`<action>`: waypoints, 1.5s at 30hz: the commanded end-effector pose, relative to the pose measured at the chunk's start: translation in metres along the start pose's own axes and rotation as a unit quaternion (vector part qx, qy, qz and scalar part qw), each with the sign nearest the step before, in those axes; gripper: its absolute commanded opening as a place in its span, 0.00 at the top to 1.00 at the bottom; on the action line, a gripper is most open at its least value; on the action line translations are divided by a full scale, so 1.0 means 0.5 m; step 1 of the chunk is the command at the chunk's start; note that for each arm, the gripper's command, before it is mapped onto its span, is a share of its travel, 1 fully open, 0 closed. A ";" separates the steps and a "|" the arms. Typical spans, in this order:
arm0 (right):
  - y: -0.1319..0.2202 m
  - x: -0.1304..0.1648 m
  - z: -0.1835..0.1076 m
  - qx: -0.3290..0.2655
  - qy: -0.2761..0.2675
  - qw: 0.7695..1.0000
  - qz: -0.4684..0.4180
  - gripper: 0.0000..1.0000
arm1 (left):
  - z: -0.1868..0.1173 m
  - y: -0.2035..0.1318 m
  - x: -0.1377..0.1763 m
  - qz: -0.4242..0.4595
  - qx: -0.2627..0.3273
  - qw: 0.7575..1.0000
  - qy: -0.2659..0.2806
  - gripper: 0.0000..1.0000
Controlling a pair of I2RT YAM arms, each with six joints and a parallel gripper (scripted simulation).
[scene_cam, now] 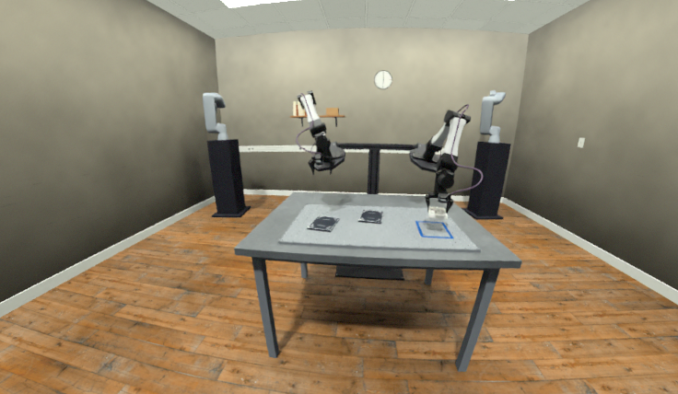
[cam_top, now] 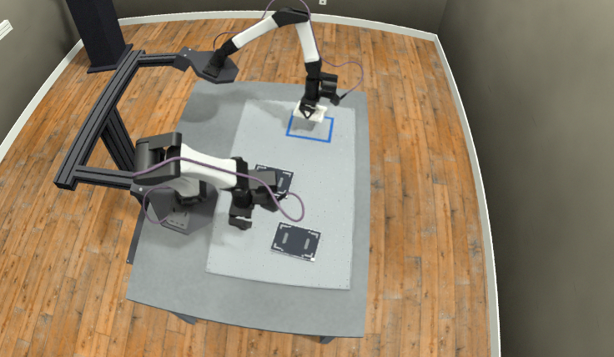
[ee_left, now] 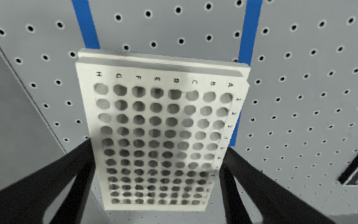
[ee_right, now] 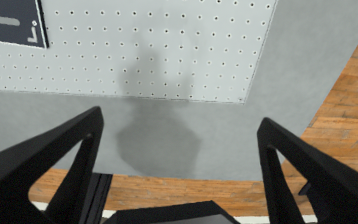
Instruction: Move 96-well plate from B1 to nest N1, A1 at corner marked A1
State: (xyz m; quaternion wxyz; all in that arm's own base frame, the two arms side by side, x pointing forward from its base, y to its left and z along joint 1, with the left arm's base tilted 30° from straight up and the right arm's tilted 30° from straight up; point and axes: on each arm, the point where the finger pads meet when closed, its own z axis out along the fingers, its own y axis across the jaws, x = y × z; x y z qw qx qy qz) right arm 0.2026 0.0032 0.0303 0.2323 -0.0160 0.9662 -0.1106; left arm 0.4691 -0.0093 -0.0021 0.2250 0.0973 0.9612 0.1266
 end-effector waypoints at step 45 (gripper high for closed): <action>0.001 -0.004 -0.001 -0.004 -0.003 1.000 -0.002 0.00 | -0.008 -0.278 0.043 -0.029 -0.001 1.000 0.005 1.00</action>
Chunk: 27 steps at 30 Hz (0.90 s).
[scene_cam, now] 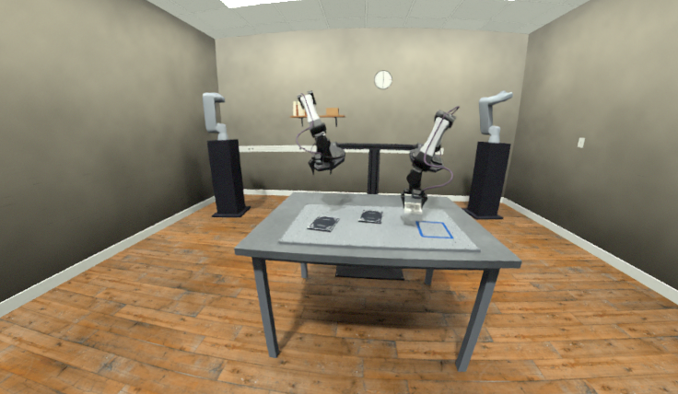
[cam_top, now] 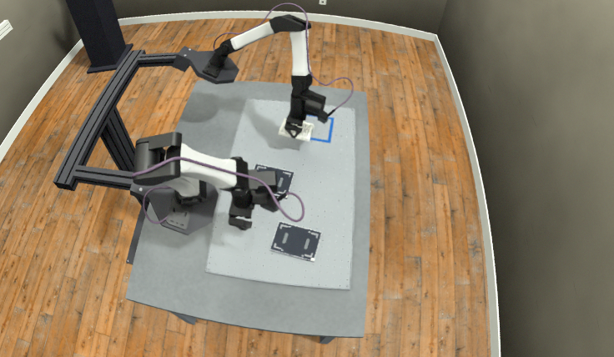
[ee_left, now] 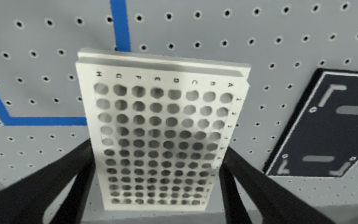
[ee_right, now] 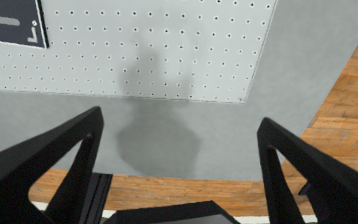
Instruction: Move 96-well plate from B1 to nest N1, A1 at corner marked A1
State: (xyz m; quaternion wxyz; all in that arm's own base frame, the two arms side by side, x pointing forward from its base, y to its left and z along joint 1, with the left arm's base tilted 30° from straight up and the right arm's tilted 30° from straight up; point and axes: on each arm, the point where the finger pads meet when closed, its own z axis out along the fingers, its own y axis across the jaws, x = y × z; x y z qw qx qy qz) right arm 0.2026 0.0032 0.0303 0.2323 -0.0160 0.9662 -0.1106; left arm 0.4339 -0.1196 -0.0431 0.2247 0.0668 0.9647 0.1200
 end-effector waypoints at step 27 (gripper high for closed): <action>0.001 -0.004 -0.001 -0.004 -0.003 1.000 -0.002 0.00 | -0.010 -0.194 0.041 0.004 -0.001 1.000 -0.001 1.00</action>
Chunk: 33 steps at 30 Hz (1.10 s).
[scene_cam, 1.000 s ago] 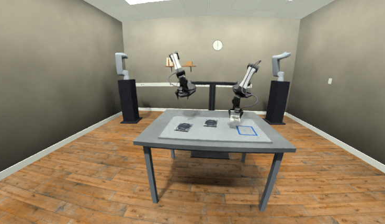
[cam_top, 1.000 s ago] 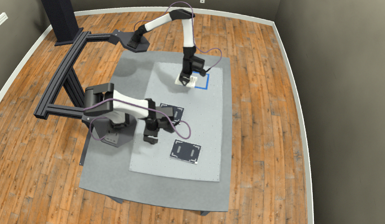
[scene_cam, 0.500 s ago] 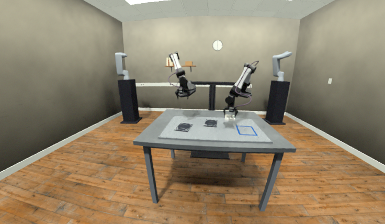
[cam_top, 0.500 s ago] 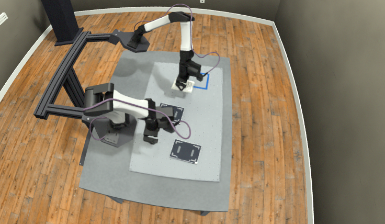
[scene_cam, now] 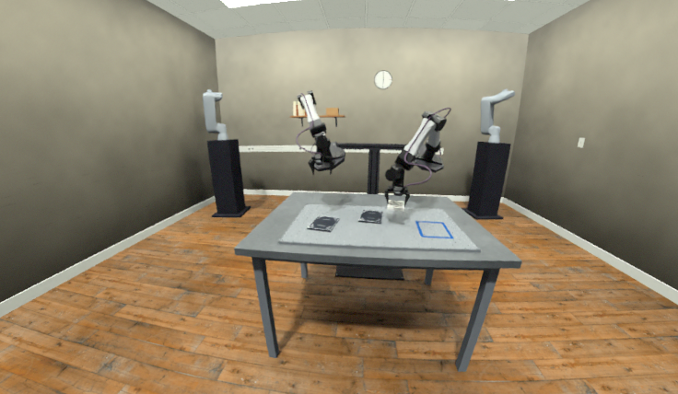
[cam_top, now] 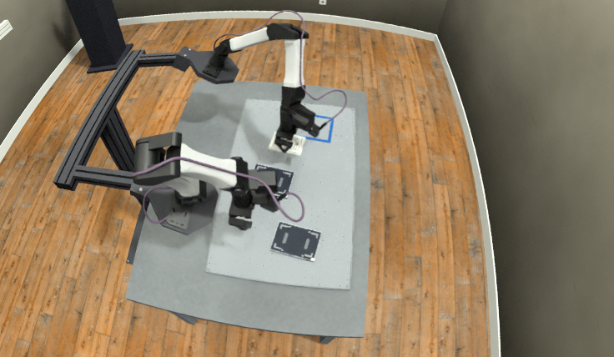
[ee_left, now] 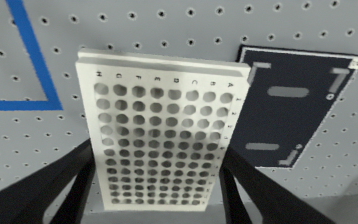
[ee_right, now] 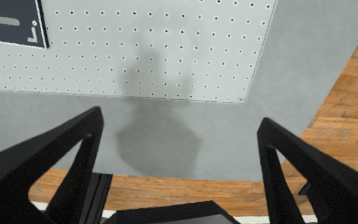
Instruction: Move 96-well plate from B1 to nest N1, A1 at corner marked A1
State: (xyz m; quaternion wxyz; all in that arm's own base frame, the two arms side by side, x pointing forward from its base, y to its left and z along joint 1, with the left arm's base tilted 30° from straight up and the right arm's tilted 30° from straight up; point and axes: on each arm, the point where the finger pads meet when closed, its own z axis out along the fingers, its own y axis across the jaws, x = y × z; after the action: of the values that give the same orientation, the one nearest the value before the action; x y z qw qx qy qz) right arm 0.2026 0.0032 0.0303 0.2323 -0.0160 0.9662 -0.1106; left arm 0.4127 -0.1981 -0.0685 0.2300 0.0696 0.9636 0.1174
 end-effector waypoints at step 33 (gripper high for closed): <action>0.001 -0.004 -0.001 -0.004 -0.003 1.000 -0.002 0.00 | -0.013 -0.224 0.058 0.004 -0.003 1.000 0.003 1.00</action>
State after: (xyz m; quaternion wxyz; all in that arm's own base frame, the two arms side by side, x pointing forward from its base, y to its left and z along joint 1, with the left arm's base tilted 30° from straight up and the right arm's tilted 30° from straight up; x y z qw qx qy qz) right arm 0.2026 0.0032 0.0303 0.2323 -0.0160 0.9662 -0.1106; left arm 0.3882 -0.2859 -0.0986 0.2327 0.0660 0.9634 0.1154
